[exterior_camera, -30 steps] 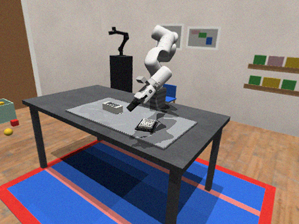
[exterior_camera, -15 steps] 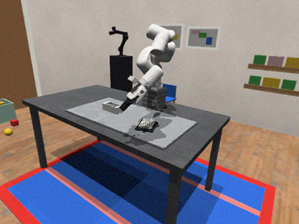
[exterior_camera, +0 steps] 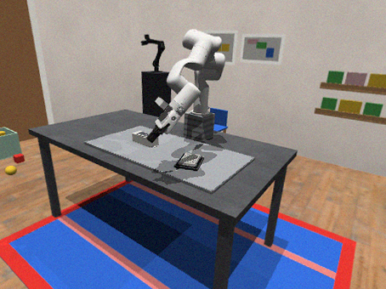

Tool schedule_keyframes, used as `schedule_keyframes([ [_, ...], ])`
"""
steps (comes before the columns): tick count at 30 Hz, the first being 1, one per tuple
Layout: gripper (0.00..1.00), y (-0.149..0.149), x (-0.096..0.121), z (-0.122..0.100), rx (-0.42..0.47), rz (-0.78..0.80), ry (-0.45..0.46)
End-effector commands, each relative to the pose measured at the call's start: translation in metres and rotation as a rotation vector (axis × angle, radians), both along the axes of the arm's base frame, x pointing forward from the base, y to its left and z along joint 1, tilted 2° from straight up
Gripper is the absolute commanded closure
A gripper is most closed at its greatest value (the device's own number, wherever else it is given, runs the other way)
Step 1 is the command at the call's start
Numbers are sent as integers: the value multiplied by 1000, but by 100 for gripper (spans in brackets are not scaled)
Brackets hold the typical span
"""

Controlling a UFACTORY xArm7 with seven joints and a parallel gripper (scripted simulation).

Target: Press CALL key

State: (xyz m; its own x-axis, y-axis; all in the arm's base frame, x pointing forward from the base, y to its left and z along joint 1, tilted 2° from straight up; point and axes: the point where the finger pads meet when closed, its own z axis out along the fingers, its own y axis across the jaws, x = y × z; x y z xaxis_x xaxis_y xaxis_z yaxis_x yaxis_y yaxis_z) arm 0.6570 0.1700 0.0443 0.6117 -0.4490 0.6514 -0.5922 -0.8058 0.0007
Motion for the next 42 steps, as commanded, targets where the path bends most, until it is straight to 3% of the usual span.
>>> schedule_keyframes([
  [1,100,-18,-2,0,-4,1,31],
  [9,100,-45,-9,-7,-10,5,82],
  [11,100,-55,-11,-9,-13,12,132],
  [15,100,-67,-15,-12,-14,12,132],
  [17,100,-76,-19,-14,-14,21,180],
  [28,100,-109,-32,-21,-12,31,227],
  [30,100,-117,-36,-23,-7,43,271],
  [42,100,-146,-51,-29,0,57,313],
])
